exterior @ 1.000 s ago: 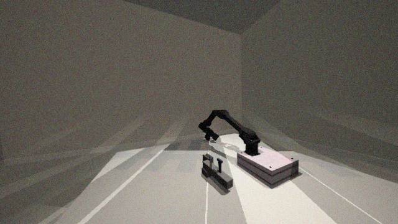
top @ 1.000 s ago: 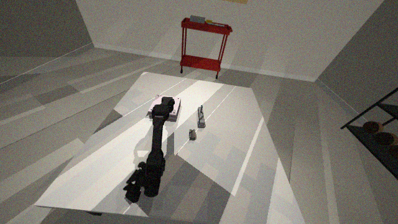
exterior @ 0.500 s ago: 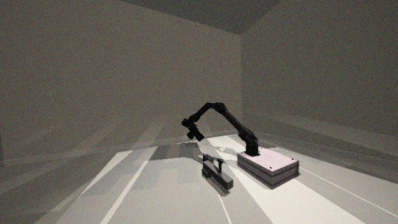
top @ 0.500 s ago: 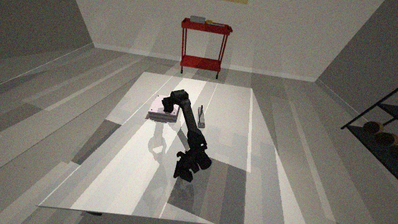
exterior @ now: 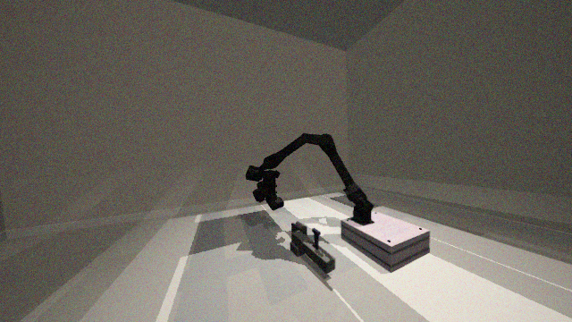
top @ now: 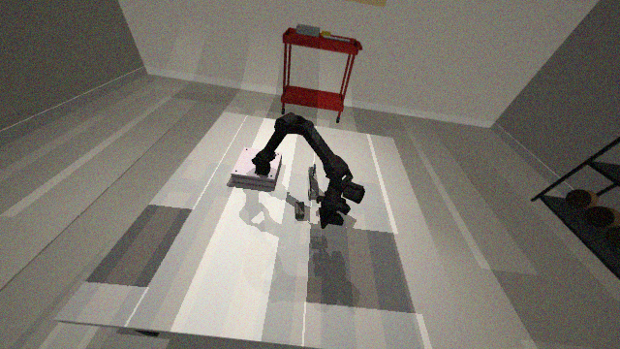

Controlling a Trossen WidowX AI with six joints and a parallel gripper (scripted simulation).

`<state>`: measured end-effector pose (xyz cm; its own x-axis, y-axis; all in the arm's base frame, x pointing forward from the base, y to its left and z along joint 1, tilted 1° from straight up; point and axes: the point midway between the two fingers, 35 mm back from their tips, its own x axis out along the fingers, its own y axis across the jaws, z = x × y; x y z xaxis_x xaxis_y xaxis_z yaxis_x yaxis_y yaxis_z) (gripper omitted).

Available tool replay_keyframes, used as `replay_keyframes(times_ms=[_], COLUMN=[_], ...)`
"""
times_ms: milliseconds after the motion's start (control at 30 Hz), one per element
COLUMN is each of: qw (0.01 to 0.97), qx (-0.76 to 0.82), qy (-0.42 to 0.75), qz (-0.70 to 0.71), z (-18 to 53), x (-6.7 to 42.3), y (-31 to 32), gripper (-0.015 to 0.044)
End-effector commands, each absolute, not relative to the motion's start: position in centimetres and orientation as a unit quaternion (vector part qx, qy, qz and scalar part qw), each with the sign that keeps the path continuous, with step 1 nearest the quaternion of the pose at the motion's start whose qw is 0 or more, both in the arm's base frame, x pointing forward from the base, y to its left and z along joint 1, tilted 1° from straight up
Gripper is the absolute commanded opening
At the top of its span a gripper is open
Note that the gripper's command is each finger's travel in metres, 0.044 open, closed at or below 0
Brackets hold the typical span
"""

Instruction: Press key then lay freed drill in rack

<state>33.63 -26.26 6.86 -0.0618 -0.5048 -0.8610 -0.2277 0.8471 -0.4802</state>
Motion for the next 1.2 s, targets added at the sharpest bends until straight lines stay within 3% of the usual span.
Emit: replay_keyframes(times_ms=[0,233,533,1167], qw=[0.67,0.713,0.712,0.71], qx=[-0.228,-0.171,-0.084,-0.078], qy=[0.702,0.68,0.693,0.696], qz=[-0.078,-0.014,0.068,0.073], z=[7.2,8.2,9.1,8.1], x=[34.5,33.6,26.3,25.6], y=[-19.8,-7.5,5.7,6.5], gripper=[0.0,0.0,0.0,0.0])
